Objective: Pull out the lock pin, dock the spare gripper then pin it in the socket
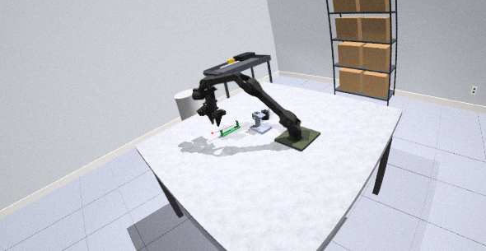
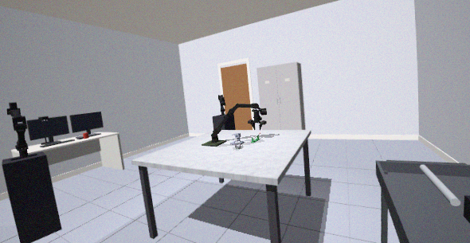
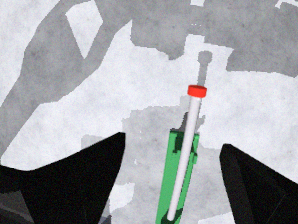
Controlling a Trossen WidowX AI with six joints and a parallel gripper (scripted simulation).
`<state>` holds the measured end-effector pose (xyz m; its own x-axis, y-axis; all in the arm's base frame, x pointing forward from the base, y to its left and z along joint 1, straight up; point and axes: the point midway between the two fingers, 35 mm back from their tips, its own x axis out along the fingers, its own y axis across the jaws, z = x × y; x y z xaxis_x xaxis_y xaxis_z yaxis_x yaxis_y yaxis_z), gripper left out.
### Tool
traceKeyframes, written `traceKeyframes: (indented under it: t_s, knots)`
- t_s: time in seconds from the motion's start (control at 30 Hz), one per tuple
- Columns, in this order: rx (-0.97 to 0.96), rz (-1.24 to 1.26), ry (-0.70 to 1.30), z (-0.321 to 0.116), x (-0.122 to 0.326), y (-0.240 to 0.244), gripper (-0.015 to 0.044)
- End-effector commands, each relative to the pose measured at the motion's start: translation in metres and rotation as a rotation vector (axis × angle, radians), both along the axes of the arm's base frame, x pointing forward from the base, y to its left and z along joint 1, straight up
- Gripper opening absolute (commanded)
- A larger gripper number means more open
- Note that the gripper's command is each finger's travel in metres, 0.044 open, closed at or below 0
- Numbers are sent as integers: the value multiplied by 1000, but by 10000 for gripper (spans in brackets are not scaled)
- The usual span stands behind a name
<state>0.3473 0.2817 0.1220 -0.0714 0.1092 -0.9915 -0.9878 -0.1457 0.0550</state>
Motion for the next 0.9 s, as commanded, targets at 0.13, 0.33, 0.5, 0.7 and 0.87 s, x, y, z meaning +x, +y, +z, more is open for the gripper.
traceKeyframes:
  t_s: [0.13,0.33,0.5,0.7,0.87]
  knots:
    - [7,-4,-81,55,16,-56,180]
    - [7,-4,-81,54,16,-56,180]
    - [7,-4,-81,26,20,-54,180]
    - [7,-4,-81,-13,20,-55,180]
    - [7,-4,-81,-18,20,-55,180]
